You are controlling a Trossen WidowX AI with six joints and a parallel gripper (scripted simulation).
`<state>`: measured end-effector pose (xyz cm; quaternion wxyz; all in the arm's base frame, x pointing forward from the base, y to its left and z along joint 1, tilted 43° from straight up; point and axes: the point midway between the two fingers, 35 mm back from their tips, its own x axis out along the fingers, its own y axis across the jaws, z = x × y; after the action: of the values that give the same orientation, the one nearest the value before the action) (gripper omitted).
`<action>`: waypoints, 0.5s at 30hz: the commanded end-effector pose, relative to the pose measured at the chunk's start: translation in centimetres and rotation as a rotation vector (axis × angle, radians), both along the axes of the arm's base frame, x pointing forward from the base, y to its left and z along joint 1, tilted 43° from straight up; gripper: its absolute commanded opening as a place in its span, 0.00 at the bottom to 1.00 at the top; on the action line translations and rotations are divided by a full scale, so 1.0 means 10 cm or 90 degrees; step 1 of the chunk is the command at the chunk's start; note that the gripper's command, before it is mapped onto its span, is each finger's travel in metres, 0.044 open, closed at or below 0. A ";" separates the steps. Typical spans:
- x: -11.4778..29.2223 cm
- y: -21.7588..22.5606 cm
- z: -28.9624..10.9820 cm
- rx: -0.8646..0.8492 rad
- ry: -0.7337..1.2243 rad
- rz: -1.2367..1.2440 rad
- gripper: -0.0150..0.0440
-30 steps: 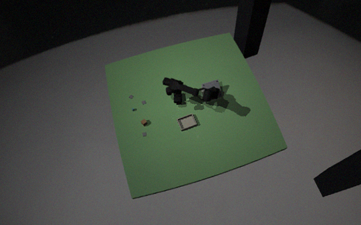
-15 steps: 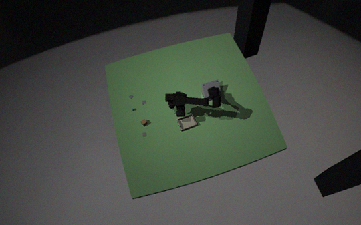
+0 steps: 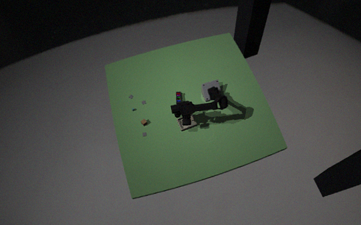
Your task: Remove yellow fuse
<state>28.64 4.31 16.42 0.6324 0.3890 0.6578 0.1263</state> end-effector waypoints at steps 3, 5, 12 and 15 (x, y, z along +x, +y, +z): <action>0.01 0.06 -0.05 0.002 0.003 -0.002 0.25; 0.01 0.08 -0.08 0.002 0.003 -0.002 0.25; 0.02 0.16 -0.16 0.002 0.003 -0.002 0.25; 0.03 0.19 -0.19 0.003 0.002 -0.002 0.25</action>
<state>28.97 5.87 14.83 0.6329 0.3892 0.6573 0.1260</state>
